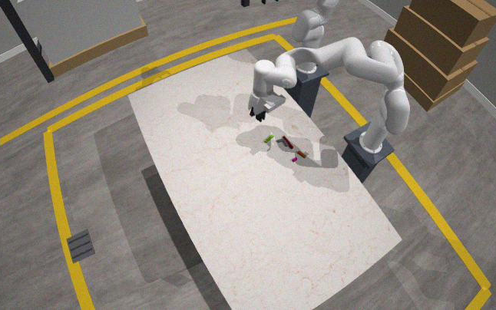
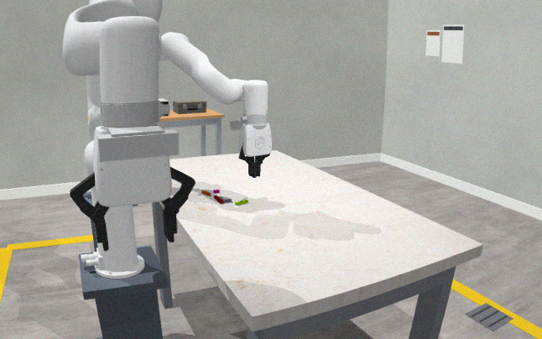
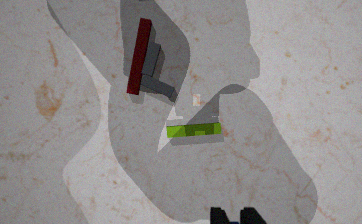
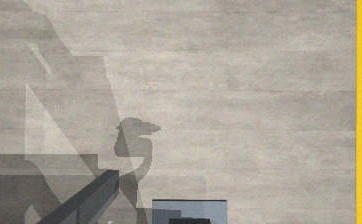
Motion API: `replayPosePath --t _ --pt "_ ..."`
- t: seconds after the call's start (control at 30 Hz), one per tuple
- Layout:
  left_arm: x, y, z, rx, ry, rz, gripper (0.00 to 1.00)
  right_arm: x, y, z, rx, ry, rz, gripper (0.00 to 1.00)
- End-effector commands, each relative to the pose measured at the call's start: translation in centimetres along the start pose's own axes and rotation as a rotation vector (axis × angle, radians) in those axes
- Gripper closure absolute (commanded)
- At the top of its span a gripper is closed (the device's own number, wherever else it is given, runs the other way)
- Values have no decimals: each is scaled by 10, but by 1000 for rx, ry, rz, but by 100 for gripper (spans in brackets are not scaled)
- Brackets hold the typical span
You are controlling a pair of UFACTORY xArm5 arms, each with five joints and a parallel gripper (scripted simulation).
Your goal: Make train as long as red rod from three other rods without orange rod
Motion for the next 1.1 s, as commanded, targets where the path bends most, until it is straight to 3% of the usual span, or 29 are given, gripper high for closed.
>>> replayPosePath --t 0.0,0.17,0.2,0.43,1.07 --pt "-10 41 -1 -1 1 83 94 0 0 -1 4 0 0 0" --pt "-18 61 0 -1 1 126 94 0 0 -1 4 0 0 0" --pt "-27 81 0 -1 1 169 94 0 0 -1 4 0 0 0" --pt "-49 120 2 -2 1 256 94 0 0 -1 4 0 0 0" --pt "-49 120 6 -1 1 257 94 0 0 -1 4 0 0 0"
Point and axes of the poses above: on each arm, the point where the finger pads meet when closed, its own z axis out along the fingers, its own x axis across the jaws, y = z × x, the point moved 9 cm from there along -z, back along the fingers, and after that the axes turned 7 degrees about z, right-handed, at the moved point
